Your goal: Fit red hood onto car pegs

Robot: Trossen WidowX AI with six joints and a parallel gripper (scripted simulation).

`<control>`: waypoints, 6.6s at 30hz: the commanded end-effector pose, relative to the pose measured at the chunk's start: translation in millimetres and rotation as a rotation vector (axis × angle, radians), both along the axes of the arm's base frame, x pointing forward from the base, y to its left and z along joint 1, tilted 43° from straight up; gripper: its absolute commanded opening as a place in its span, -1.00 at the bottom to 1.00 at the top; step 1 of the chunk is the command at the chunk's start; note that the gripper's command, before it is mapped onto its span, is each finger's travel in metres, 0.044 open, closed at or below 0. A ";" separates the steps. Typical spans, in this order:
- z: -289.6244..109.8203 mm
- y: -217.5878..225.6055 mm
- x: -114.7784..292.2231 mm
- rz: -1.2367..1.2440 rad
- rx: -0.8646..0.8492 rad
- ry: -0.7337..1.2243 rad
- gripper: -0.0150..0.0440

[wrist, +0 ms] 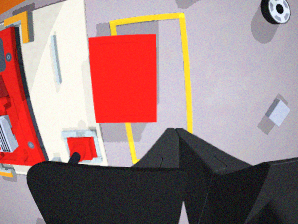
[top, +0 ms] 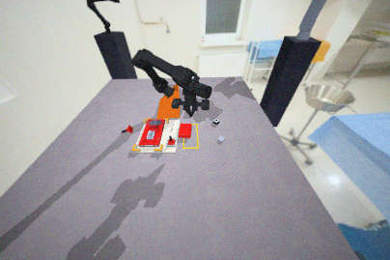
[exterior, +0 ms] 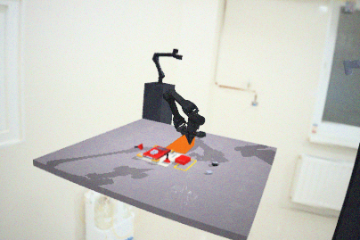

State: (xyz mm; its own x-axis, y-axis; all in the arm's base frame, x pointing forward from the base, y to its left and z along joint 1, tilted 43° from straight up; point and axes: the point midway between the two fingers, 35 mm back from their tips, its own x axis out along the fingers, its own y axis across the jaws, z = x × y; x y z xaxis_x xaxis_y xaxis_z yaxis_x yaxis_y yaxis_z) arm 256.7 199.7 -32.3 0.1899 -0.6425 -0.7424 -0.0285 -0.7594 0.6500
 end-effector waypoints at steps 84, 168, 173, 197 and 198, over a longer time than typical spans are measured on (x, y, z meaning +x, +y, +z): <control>-21.8 -70.2 4.7 -2.299 0.564 -2.016 1.00; -56.1 -105.1 12.8 -2.296 0.565 -2.020 1.00; -58.0 -106.8 13.2 -2.295 0.566 -2.020 1.00; -63.6 -110.9 14.2 -2.303 0.564 -2.017 0.67; -63.6 -110.9 14.2 -2.303 0.564 -2.017 0.64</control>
State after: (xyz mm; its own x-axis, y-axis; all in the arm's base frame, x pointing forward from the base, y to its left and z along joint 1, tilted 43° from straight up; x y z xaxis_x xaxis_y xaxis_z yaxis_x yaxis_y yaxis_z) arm 270.9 88.7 -96.2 0.1724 -0.6534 -0.7371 0.0023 0.7486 -0.6631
